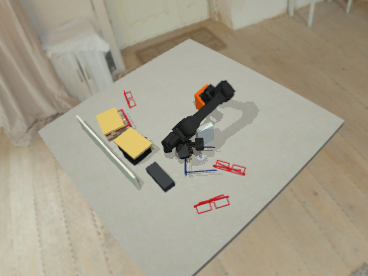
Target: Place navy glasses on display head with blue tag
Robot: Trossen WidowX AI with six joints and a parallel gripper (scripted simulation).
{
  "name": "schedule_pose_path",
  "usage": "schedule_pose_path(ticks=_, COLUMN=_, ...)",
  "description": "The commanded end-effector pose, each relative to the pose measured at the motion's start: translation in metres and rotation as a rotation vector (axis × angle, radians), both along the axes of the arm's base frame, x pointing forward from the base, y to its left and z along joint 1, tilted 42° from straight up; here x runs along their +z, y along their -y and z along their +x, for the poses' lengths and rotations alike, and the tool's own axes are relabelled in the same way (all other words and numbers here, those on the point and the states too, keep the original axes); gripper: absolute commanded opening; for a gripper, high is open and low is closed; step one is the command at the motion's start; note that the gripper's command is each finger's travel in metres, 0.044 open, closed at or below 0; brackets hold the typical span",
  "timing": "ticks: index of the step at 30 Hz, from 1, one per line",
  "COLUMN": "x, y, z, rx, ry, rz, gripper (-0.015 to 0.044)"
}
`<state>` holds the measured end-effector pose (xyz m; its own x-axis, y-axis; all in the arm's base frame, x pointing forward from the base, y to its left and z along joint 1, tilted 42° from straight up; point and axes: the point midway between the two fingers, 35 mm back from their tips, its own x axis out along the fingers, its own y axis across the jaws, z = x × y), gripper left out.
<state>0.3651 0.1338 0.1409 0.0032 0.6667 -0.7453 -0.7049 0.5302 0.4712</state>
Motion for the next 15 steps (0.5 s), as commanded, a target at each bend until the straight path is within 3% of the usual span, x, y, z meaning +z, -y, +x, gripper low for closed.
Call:
schedule_pose_path(ticks=1, x=0.004, y=-0.0012, z=0.0033, rx=-0.004, ry=0.006, rz=0.005, gripper=0.0)
schedule_pose_path(ticks=15, x=0.0055, y=-0.0028, z=0.006, rx=-0.004, ry=0.006, rz=0.005, gripper=0.0)
